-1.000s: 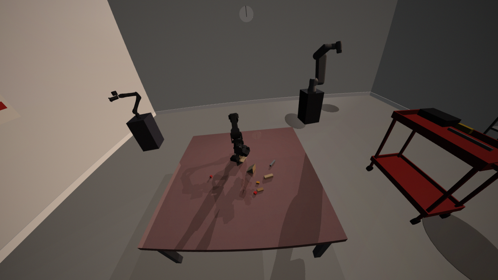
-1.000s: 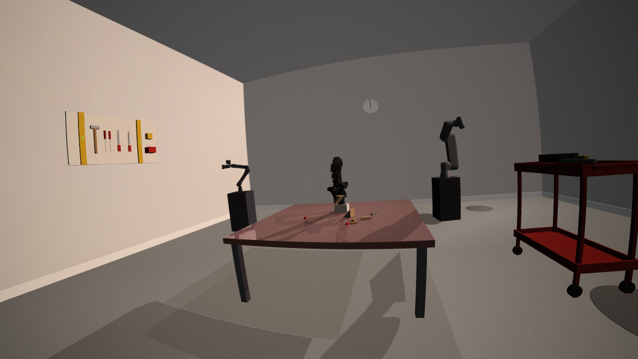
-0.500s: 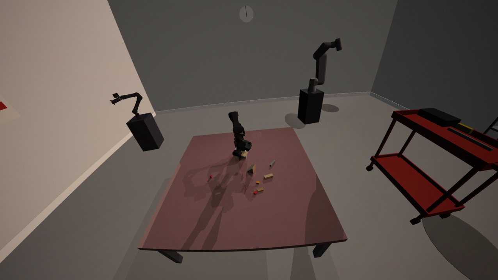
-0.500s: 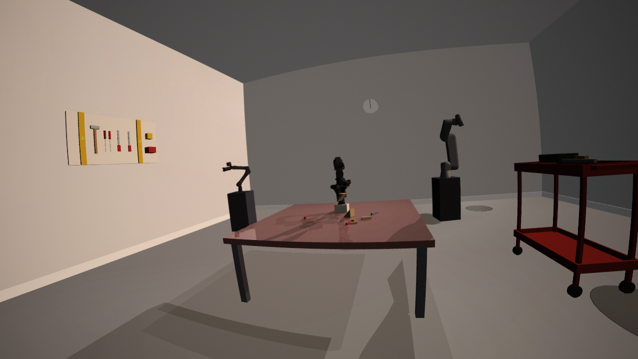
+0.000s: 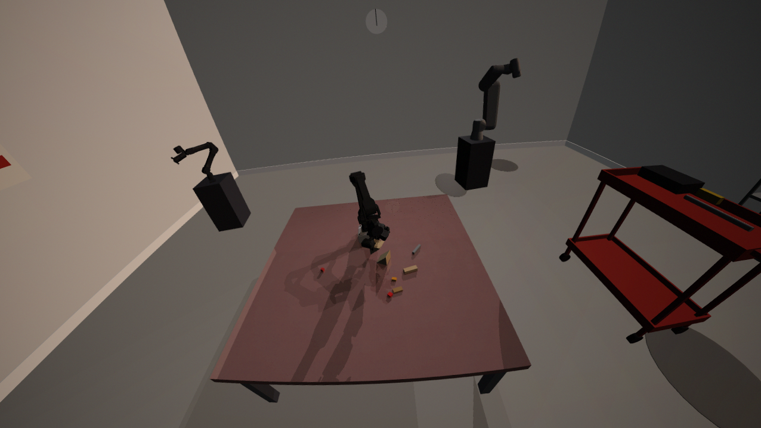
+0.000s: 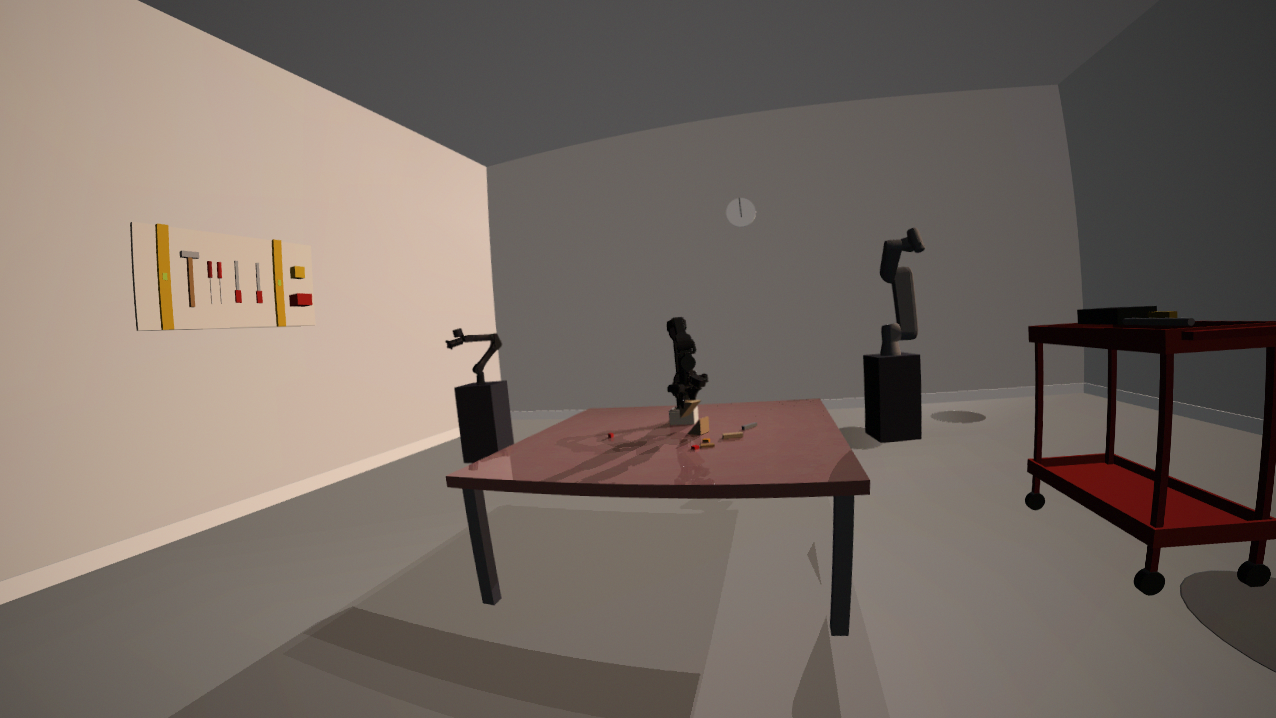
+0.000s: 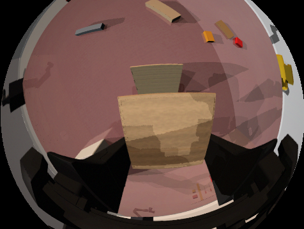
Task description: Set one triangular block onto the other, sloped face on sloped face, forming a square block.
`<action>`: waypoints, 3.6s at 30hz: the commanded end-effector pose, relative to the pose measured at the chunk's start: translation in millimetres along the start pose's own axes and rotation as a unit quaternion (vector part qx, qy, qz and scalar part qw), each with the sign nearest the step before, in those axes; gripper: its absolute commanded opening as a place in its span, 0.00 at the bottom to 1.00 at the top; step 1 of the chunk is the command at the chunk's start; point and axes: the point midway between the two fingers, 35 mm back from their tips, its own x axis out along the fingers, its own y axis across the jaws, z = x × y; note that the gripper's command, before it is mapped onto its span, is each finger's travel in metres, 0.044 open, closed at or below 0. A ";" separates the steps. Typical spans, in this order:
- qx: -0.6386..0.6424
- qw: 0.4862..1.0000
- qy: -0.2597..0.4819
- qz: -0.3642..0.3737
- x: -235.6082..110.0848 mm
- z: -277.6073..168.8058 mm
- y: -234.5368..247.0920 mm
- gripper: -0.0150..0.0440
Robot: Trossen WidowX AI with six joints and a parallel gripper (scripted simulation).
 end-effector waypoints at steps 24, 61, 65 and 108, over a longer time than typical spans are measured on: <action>0.000 1.000 0.000 0.002 43.3 16.2 5.4 0.25; 0.000 1.000 0.000 0.002 63.7 24.2 6.7 0.25; 0.000 1.000 0.000 0.002 63.7 24.2 6.7 0.25; 0.000 1.000 0.001 0.002 65.3 24.6 6.8 0.48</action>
